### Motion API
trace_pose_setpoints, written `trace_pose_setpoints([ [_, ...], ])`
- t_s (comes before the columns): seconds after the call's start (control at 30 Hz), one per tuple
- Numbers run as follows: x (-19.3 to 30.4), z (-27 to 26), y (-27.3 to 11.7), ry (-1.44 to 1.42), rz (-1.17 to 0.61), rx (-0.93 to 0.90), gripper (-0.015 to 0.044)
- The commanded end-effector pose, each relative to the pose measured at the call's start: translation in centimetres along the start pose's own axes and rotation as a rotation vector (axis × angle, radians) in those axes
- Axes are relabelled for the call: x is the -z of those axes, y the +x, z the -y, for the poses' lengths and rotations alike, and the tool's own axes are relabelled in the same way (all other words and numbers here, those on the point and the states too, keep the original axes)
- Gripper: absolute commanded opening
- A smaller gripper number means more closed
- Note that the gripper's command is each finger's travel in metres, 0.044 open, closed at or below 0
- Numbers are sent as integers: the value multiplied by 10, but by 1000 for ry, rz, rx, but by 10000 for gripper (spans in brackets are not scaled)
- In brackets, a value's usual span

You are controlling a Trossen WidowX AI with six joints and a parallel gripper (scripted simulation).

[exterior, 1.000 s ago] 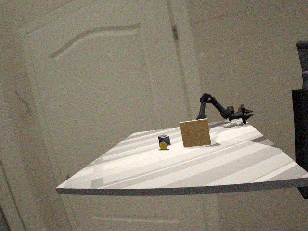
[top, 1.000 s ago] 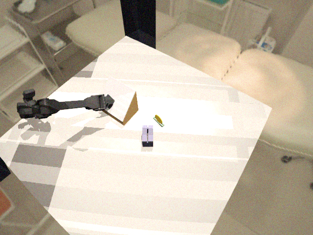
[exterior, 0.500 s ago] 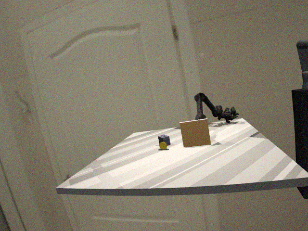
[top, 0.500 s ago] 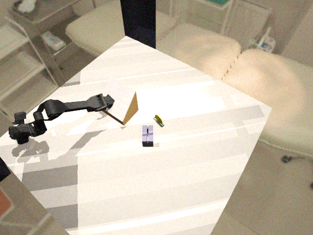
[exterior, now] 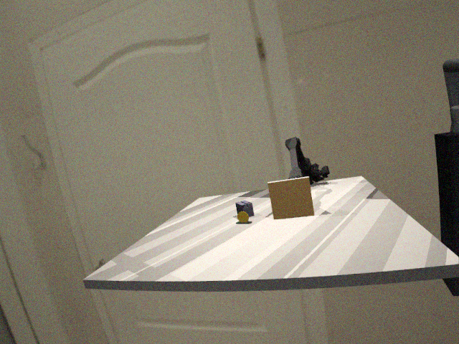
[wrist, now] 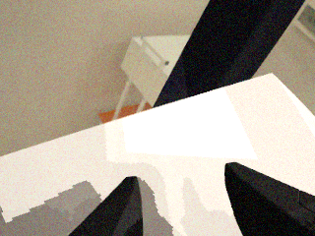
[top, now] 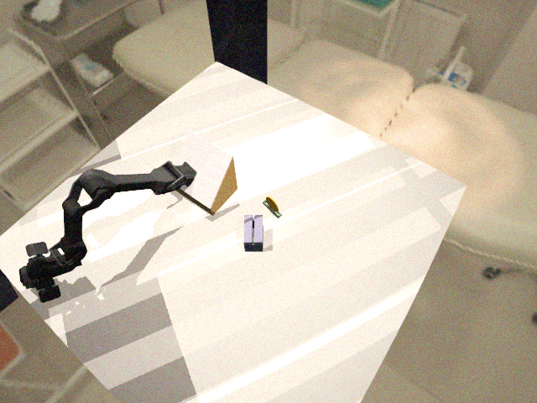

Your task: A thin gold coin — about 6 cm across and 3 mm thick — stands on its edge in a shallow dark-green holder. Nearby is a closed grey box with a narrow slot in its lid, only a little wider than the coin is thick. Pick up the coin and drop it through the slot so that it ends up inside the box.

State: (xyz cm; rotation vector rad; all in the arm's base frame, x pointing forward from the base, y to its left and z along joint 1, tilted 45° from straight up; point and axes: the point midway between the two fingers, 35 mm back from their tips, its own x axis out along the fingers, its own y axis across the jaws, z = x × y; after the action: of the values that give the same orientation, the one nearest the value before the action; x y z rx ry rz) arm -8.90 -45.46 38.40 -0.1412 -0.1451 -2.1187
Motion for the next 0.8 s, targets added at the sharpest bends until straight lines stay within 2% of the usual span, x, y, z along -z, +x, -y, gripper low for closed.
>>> trace_pose_setpoints([
  [0.0,-10,-64,-27,34,-14,-170,161],
  [0.23,-20,-150,-84,66,-49,-410,161],
  [0.4,-21,-191,-122,78,-86,-535,161],
  [0.77,-1,-280,-261,66,-262,-872,161],
])
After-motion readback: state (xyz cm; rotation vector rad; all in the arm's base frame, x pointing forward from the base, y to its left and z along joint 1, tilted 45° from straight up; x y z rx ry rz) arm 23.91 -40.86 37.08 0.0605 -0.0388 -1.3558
